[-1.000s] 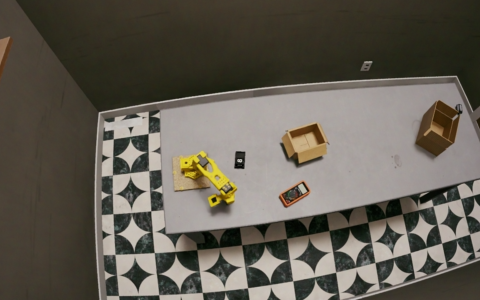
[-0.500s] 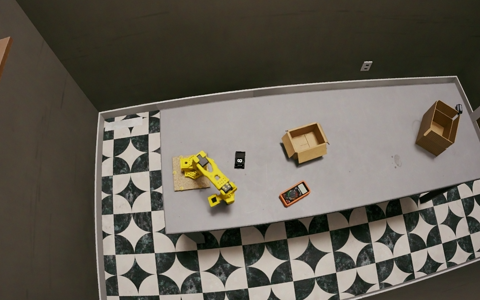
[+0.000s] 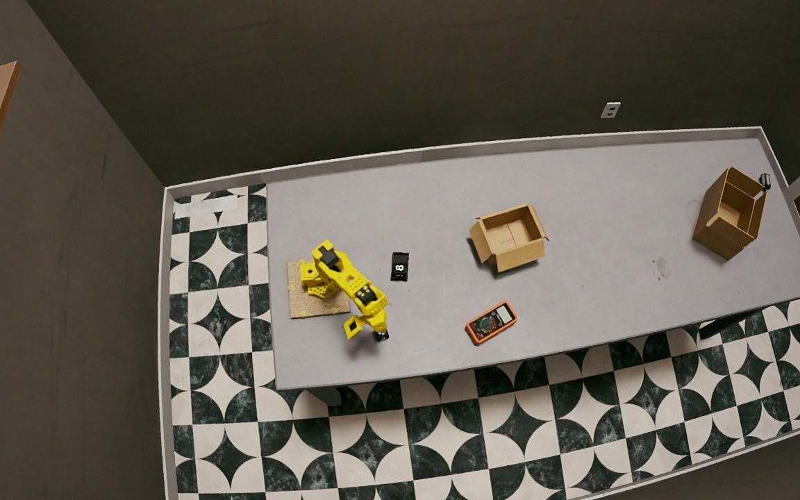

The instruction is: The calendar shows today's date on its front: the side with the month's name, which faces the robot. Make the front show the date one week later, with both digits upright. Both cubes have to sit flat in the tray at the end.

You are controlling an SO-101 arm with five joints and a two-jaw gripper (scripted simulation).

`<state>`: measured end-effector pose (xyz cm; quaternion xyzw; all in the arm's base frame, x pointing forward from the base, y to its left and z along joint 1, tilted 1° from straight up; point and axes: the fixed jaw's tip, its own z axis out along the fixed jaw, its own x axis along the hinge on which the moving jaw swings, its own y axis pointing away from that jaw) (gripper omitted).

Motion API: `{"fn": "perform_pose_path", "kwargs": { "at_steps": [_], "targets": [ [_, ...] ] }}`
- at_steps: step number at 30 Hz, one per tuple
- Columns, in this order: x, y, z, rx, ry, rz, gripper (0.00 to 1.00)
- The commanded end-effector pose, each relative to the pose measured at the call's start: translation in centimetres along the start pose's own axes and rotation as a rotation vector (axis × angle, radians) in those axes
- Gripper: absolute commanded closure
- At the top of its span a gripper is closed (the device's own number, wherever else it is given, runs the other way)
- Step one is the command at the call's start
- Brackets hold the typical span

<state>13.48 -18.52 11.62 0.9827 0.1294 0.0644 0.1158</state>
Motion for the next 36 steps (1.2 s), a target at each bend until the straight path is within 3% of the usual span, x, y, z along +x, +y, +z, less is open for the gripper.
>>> {"fn": "perform_pose_path", "kwargs": {
  "at_steps": [1,5,9,36],
  "targets": [
    [0.0,0.5,-2.3,-0.105,0.04,-0.003,0.65],
    [0.1,0.7,-3.8,-0.176,0.067,-0.003,0.65],
    [0.1,0.7,-4.3,-0.202,0.077,-0.003,0.65],
    [0.6,0.4,-4.3,-0.198,0.091,0.011,0.65]
  ]
}}
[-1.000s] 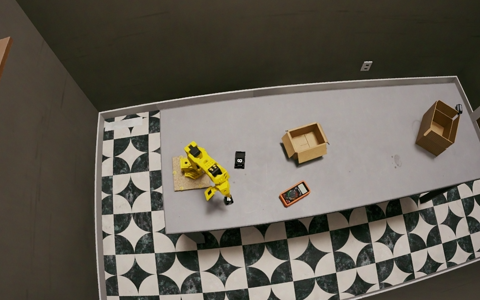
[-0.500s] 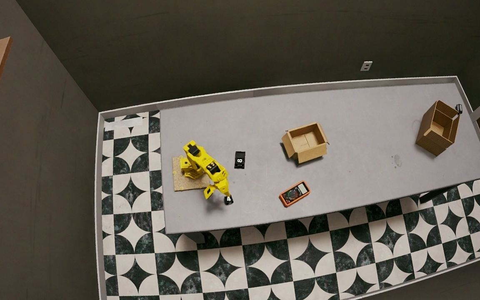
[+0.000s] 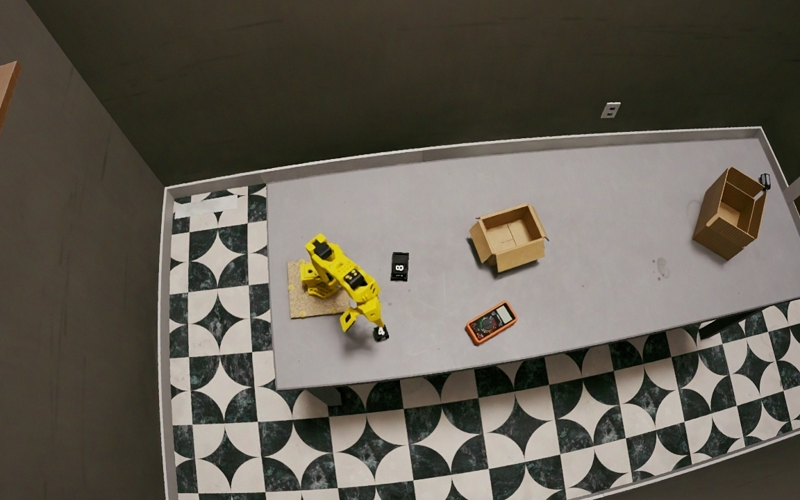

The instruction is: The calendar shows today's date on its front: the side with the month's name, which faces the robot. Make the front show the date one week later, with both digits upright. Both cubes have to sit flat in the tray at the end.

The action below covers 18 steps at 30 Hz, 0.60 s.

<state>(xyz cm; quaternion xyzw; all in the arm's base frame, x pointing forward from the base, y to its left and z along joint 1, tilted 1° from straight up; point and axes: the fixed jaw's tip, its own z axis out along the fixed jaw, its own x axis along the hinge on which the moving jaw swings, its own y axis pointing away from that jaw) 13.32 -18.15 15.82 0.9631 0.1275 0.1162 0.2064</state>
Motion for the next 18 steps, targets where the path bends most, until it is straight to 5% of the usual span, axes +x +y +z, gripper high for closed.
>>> {"fn": "perform_pose_path", "kwargs": {
  "at_steps": [1,18],
  "targets": [
    [0.3,-0.3,-0.2,-0.001,0.011,0.021,0.65],
    [1.8,-1.5,-0.2,0.023,0.049,0.226,0.65]
  ]
}}
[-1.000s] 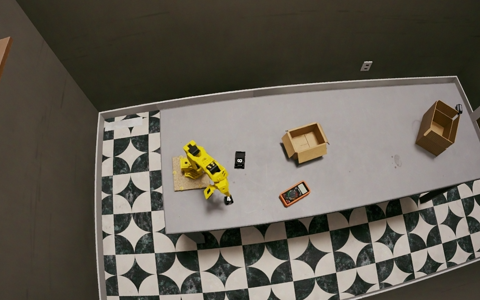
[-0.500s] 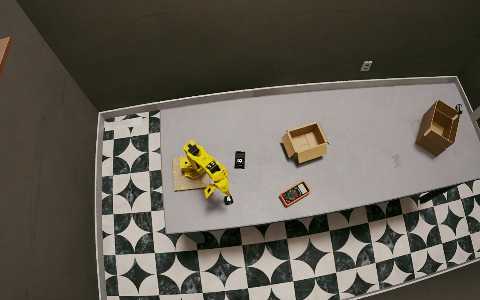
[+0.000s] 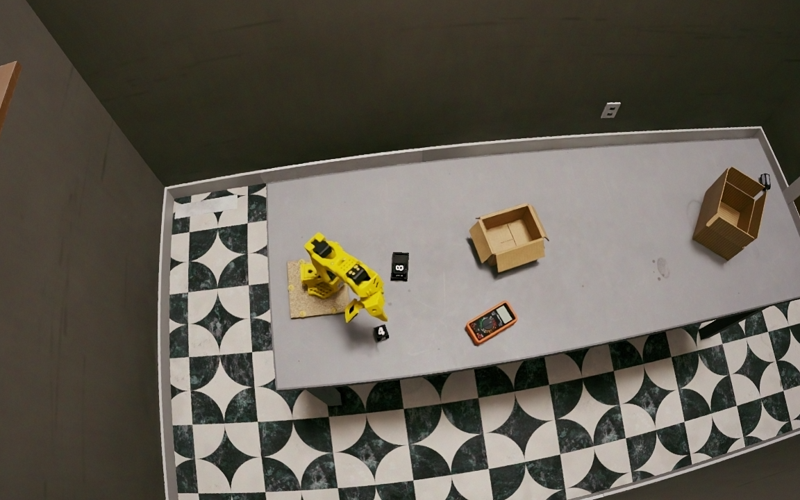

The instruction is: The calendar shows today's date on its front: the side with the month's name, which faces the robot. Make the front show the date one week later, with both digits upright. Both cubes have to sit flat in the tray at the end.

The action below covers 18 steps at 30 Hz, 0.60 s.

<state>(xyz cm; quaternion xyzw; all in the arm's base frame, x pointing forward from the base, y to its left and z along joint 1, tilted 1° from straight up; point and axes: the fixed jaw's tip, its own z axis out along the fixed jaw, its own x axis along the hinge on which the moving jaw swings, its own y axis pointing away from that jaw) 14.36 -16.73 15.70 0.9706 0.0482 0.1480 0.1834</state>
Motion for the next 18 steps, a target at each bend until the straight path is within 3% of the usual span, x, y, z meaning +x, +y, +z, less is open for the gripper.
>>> {"fn": "perform_pose_path", "kwargs": {
  "at_steps": [1,18],
  "targets": [
    [0.5,-0.6,-0.1,0.006,0.019,0.071,0.65],
    [2.2,-3.5,-0.1,0.07,0.063,0.418,0.65]
  ]
}}
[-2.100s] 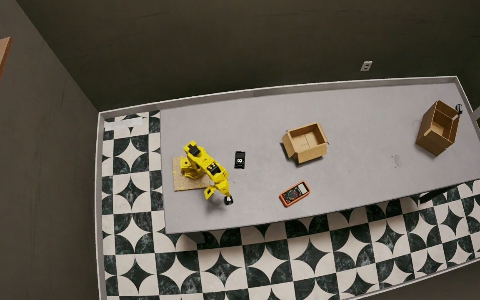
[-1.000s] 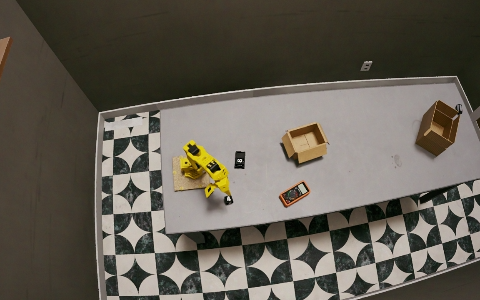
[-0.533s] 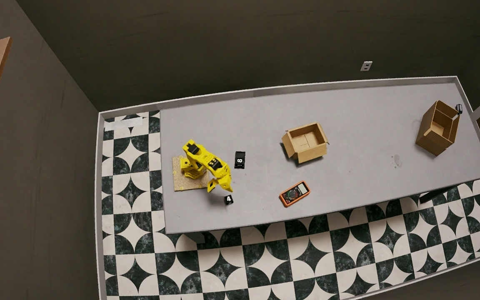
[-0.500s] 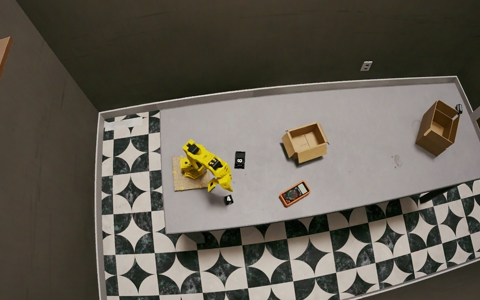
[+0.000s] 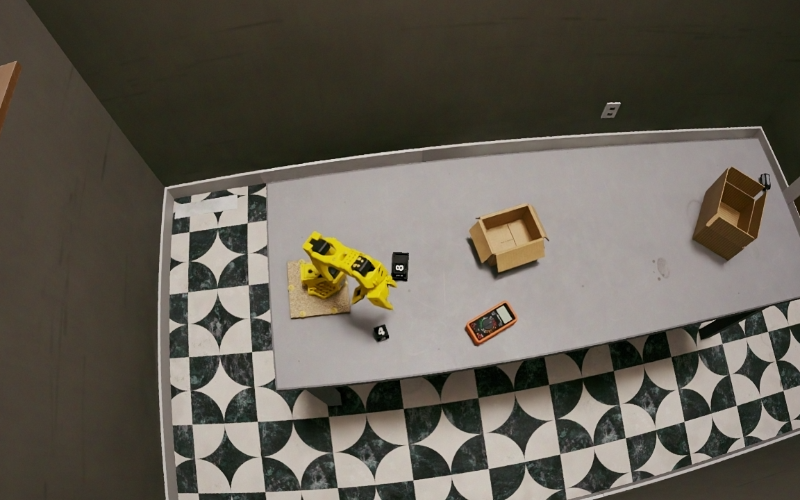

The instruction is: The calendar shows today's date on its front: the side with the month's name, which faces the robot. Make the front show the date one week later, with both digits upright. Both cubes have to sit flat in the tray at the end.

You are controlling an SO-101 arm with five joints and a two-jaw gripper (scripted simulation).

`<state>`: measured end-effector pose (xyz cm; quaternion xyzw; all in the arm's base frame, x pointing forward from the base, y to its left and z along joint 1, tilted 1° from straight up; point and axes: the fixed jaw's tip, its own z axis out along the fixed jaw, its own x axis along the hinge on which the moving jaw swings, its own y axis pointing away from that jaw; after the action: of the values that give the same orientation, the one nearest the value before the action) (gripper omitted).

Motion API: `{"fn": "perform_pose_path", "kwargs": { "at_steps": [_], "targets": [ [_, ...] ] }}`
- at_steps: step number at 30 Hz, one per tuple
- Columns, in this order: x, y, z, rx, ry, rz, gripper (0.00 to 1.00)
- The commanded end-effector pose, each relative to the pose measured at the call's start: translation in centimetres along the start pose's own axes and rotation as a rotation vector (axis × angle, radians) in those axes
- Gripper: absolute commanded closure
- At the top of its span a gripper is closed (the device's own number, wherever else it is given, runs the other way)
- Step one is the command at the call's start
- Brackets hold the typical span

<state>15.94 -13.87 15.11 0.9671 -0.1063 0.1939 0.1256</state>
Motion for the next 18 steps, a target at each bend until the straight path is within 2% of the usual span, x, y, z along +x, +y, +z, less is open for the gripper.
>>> {"fn": "perform_pose_path", "kwargs": {
  "at_steps": [1,18],
  "targets": [
    [0.3,-1.1,-0.1,0.017,0.026,0.109,0.65],
    [0.4,-5.2,-0.1,0.115,0.028,0.535,0.65]
  ]
}}
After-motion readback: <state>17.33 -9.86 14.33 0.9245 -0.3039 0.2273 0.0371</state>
